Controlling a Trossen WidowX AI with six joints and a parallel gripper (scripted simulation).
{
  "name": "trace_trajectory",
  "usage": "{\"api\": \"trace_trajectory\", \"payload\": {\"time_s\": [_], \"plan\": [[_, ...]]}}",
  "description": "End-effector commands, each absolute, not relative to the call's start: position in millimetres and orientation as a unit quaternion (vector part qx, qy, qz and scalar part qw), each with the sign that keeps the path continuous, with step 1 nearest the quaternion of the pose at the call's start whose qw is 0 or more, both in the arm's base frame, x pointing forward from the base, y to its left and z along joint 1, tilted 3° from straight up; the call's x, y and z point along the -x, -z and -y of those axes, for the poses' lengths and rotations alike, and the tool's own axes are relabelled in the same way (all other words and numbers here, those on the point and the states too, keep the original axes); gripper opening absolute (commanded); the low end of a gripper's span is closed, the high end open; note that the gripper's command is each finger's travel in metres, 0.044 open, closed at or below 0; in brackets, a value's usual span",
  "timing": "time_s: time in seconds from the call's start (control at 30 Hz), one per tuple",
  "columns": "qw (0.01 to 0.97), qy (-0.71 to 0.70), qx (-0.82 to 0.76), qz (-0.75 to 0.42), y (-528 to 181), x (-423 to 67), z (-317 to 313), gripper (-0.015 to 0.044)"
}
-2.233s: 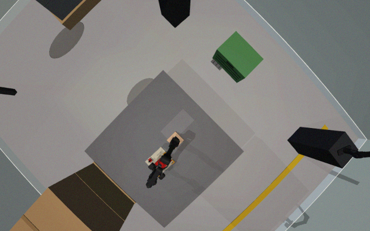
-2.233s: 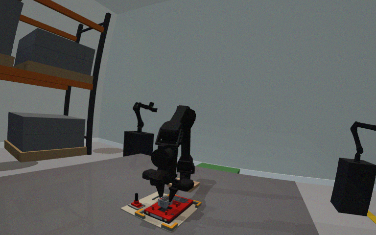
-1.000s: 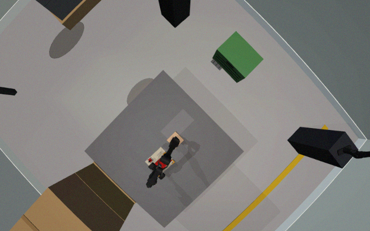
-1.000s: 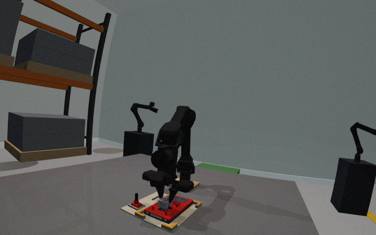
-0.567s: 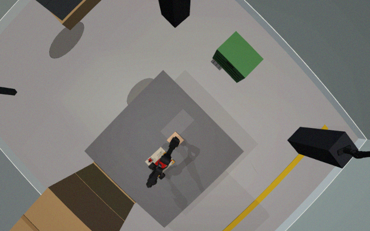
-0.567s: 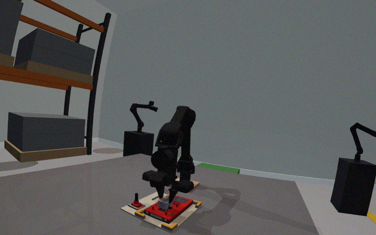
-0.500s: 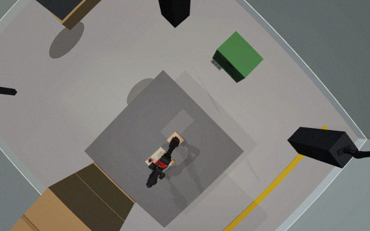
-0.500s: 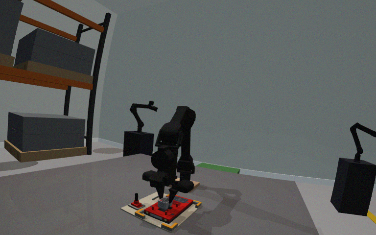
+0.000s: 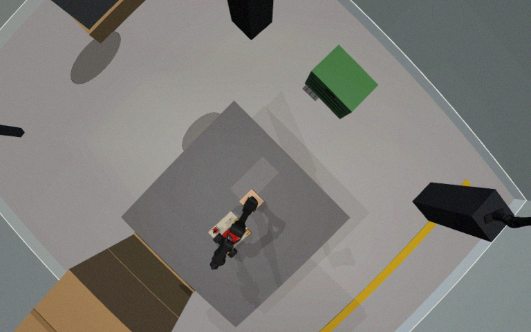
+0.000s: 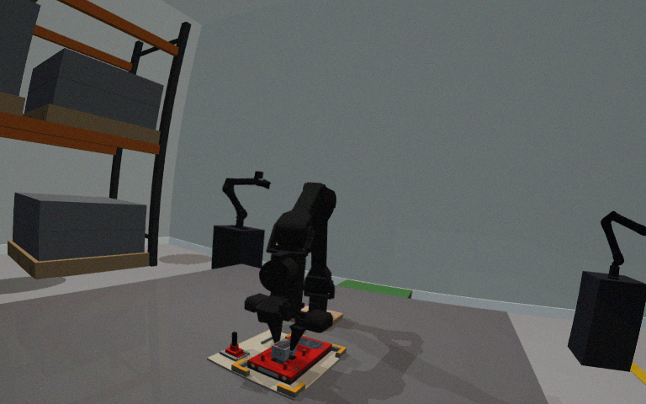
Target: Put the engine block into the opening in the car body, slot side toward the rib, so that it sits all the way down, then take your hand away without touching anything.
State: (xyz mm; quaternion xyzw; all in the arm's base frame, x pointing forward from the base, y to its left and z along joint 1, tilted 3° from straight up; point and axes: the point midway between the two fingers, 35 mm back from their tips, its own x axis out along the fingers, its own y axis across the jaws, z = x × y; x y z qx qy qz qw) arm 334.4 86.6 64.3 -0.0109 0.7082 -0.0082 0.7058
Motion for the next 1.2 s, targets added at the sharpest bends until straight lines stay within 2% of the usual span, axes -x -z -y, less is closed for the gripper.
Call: {"api": "trace_trajectory", "payload": {"time_s": [0.0, 1.17], "plan": [[0.706, 0.008, 0.010, -0.708, -63.1, -334.2, -87.0, 0.0158], [0.706, 0.005, 0.012, -0.708, -59.1, -334.3, -87.0, 0.0158]]}}
